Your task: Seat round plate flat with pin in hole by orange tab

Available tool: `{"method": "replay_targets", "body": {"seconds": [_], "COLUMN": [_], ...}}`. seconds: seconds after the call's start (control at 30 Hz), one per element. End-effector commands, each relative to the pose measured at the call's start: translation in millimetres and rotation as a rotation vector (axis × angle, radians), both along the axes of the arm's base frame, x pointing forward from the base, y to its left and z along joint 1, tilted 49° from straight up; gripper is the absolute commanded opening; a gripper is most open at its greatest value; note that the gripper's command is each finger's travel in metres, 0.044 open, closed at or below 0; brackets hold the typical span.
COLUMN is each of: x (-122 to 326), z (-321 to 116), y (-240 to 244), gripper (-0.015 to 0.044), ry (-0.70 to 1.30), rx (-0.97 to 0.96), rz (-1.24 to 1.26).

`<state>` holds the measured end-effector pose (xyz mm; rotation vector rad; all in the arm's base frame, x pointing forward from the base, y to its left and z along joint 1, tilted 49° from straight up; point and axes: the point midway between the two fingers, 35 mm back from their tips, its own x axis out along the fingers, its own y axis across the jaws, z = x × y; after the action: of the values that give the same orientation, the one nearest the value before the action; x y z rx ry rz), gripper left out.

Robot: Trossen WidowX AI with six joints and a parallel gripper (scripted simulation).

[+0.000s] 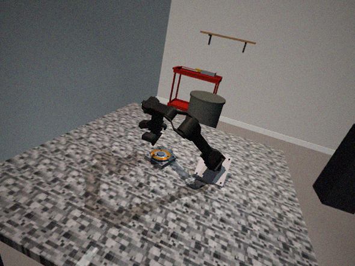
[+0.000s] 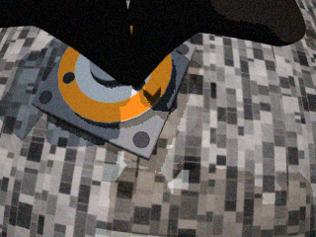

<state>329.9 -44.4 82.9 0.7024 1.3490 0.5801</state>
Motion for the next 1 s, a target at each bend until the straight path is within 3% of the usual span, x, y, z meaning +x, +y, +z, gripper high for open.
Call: {"method": "replay_targets", "body": {"seconds": [0.0, 0.4, 0.97], "x": [-1.3, 6.1, -3.4], "z": [0.6, -30.9, -23.2], "y": [1.1, 35.5, 46.1], "gripper": [0.0000, 0.0000, 0.0000], "ry": [0.021, 0.020, 0.020], "rx": [0.017, 0.019, 0.020], "rz": [-0.015, -0.015, -0.015]}}
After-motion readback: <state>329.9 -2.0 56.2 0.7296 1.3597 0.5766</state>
